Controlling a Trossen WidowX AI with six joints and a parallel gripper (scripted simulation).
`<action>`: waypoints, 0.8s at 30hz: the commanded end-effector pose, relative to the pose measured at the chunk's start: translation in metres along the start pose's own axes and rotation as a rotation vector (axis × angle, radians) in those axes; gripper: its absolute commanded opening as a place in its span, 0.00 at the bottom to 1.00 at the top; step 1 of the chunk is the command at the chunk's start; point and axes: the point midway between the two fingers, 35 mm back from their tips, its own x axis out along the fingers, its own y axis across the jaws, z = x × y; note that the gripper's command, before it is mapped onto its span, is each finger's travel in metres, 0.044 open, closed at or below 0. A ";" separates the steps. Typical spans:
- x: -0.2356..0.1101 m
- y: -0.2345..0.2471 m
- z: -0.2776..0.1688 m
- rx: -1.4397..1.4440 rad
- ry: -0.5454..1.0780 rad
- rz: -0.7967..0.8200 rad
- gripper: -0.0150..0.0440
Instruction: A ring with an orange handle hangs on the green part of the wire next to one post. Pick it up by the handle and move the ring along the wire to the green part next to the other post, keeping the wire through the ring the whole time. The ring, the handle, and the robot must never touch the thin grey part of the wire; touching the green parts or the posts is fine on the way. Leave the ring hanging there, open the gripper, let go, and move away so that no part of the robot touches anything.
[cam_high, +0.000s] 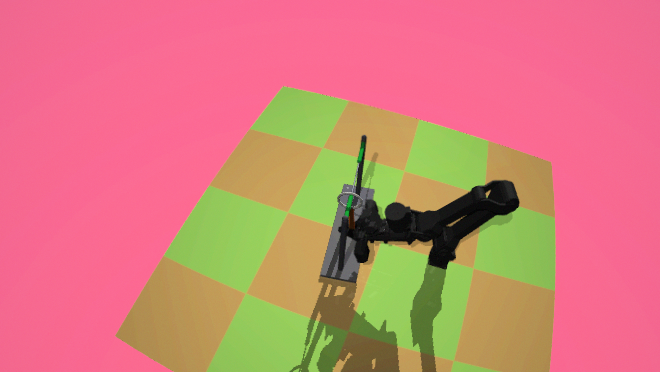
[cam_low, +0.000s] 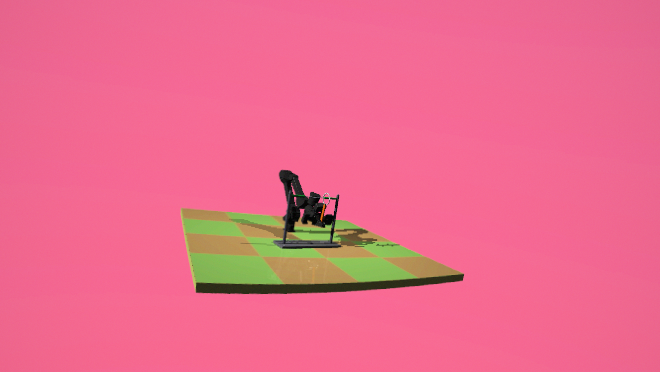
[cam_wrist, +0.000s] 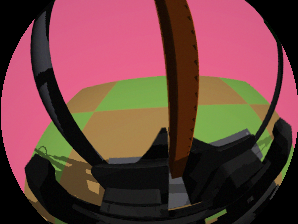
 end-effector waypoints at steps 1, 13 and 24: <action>-0.005 0.002 0.004 0.006 0.020 -0.005 0.00; -0.008 0.009 -0.004 0.007 0.059 -0.008 0.00; -0.004 0.009 -0.019 0.007 0.059 -0.008 0.00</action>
